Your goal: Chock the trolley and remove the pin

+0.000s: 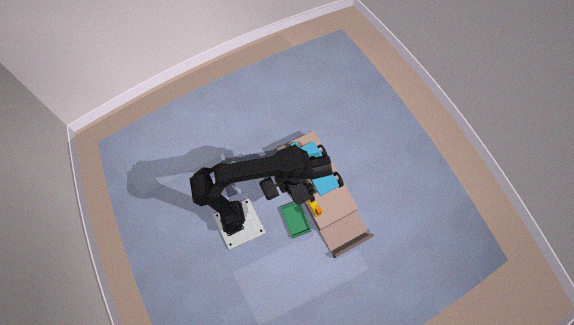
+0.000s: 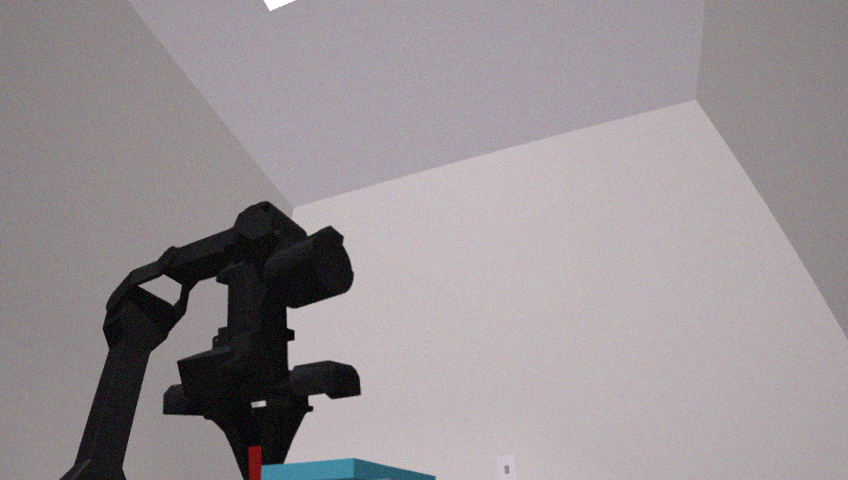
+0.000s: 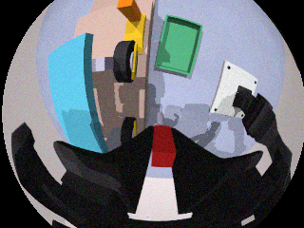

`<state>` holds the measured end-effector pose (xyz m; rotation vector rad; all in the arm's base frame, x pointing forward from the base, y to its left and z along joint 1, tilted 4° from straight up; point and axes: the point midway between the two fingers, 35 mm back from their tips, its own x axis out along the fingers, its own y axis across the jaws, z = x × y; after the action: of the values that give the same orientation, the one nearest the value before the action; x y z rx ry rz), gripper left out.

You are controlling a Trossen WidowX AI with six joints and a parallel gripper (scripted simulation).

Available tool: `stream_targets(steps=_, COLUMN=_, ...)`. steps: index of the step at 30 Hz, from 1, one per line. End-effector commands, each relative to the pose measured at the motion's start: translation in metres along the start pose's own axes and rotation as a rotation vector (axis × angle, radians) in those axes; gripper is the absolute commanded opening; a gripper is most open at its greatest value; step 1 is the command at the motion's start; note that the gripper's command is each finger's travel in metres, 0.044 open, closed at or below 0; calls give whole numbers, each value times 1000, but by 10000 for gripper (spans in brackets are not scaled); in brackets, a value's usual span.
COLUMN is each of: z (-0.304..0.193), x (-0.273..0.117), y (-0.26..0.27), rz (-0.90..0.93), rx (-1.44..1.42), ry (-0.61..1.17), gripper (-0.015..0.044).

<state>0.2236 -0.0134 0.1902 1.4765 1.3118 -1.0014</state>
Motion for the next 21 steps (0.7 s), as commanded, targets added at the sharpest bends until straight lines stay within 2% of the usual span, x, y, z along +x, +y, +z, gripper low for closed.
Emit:
stream_targets(steps=1, z=14, x=-2, y=0, rz=-3, rx=-2, ry=6, gripper=0)
stream_targets(steps=21, z=87, x=-12, y=-5, rz=-5, rx=-3, ry=-1, gripper=0)
